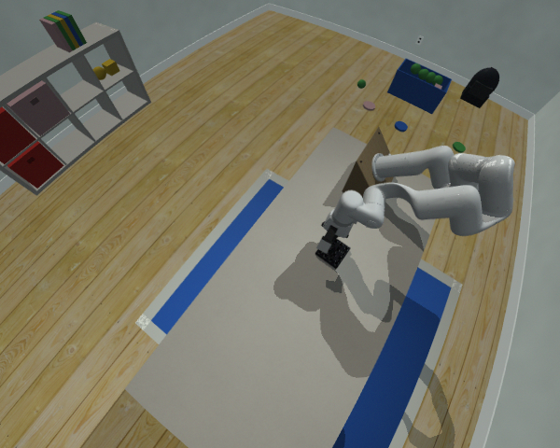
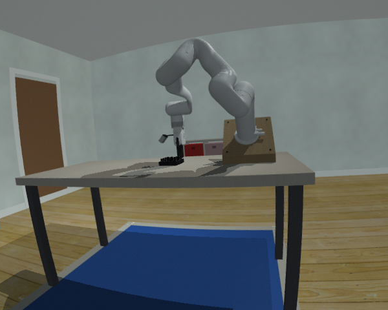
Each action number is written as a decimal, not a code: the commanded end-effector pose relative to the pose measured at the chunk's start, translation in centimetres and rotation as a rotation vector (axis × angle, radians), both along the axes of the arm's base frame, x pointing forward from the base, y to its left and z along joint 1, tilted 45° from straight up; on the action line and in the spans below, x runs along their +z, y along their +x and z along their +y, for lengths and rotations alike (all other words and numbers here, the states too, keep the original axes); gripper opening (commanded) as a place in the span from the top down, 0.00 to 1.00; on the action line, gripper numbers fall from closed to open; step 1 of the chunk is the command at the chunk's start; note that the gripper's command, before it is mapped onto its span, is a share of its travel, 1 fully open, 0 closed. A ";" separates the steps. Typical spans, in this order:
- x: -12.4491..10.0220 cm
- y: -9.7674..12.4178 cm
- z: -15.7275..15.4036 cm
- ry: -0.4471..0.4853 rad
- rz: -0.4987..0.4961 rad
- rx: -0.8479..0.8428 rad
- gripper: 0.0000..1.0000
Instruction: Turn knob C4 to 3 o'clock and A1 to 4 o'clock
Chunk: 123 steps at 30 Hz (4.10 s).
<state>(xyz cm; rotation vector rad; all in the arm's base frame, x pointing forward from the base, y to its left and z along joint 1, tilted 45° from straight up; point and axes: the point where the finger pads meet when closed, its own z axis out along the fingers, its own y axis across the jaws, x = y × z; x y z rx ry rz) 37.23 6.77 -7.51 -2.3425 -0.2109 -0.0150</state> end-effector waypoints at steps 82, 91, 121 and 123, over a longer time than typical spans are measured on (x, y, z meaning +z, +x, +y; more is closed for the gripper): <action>0.4 0.2 -0.5 -0.019 0.251 -0.254 0.81; 1.9 0.3 -1.9 -0.019 0.251 -0.254 0.81; 3.4 1.2 -2.1 -0.010 0.110 -0.115 0.81; 3.6 1.4 -2.0 -0.008 0.079 -0.084 0.81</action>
